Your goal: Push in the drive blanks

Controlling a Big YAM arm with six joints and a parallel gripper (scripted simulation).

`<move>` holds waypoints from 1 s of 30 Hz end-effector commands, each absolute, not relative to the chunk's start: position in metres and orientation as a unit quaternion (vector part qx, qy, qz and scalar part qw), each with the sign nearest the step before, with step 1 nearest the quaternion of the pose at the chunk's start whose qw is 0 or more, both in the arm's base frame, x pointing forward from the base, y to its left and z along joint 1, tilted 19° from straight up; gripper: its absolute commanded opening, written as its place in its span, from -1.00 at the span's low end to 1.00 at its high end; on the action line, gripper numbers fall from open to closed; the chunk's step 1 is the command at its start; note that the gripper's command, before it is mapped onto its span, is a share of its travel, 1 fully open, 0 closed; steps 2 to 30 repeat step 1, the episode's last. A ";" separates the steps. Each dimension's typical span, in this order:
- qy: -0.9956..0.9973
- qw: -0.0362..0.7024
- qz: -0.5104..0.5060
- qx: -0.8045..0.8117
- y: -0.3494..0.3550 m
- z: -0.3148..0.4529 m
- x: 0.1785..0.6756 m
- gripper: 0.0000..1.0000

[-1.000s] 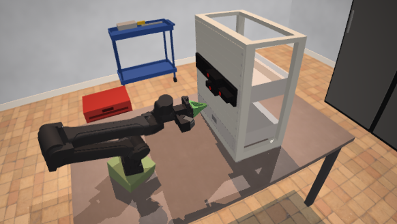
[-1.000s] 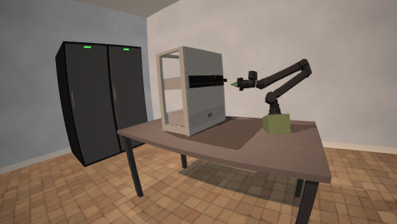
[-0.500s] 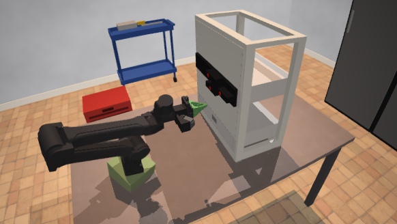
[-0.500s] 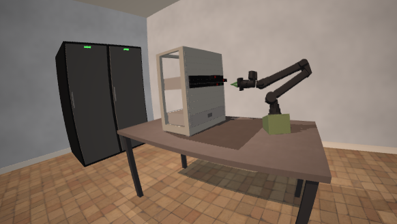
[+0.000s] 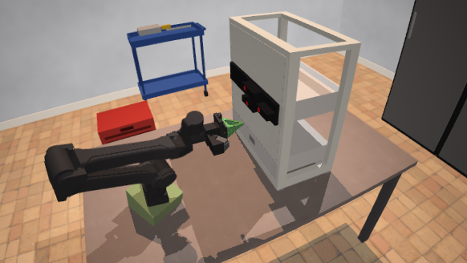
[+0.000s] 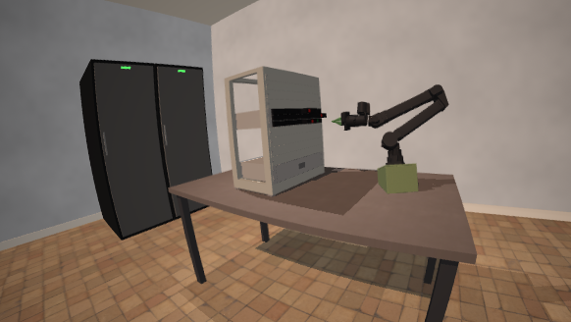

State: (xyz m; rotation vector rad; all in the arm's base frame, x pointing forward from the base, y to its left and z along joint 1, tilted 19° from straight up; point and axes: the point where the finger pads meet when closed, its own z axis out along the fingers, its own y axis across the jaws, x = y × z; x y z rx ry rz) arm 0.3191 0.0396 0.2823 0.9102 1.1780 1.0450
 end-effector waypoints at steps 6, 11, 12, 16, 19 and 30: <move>0.514 0.616 0.449 0.394 0.040 0.288 0.324 -1.00; 0.514 0.616 0.449 0.394 0.040 0.288 0.324 -1.00; 0.514 0.616 0.449 0.394 0.040 0.288 0.324 -1.00; 0.514 0.616 0.449 0.394 0.040 0.288 0.324 -1.00; 0.514 0.616 0.449 0.394 0.040 0.288 0.324 -1.00; 0.514 0.616 0.449 0.394 0.040 0.288 0.324 -1.00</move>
